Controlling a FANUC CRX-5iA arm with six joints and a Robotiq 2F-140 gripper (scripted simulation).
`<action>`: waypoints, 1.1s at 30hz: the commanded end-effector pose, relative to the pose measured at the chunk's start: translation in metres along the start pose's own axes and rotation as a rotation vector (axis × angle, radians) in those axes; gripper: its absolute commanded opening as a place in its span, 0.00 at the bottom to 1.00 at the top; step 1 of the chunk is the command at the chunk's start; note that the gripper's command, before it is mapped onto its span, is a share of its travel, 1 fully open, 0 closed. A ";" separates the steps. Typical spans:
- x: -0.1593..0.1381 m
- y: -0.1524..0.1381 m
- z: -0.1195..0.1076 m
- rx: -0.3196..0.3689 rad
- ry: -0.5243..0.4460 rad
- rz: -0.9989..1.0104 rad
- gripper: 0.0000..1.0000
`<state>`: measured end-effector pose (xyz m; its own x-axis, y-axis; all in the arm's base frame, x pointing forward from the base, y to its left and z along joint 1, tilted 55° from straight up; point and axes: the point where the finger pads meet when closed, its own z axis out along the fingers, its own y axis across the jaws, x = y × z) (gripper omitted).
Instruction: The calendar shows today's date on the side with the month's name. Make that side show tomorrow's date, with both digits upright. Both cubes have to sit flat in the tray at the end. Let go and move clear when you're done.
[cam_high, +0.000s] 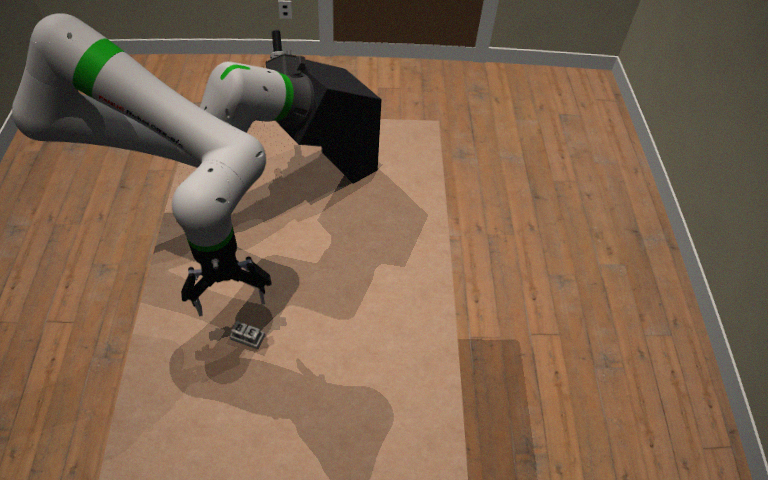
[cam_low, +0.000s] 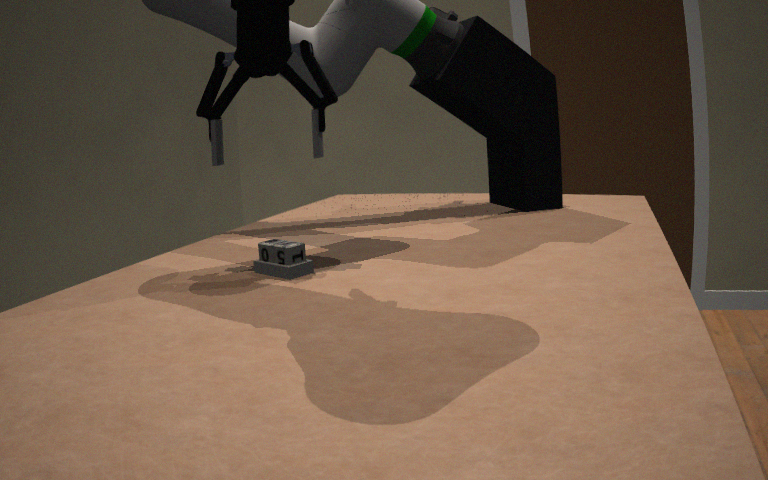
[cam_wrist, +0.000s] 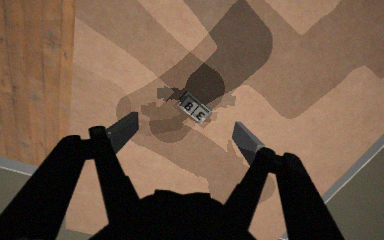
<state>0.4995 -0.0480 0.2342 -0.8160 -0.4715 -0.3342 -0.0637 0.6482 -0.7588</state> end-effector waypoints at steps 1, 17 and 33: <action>0.000 0.000 0.001 -0.010 0.003 -0.160 1.00; 0.000 0.000 0.004 -0.011 0.000 -0.657 1.00; 0.000 0.000 0.008 -0.011 -0.002 -1.176 1.00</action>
<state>0.5038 -0.0521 0.2304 -0.3622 -0.7973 0.4827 -0.7330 -0.0762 -0.6759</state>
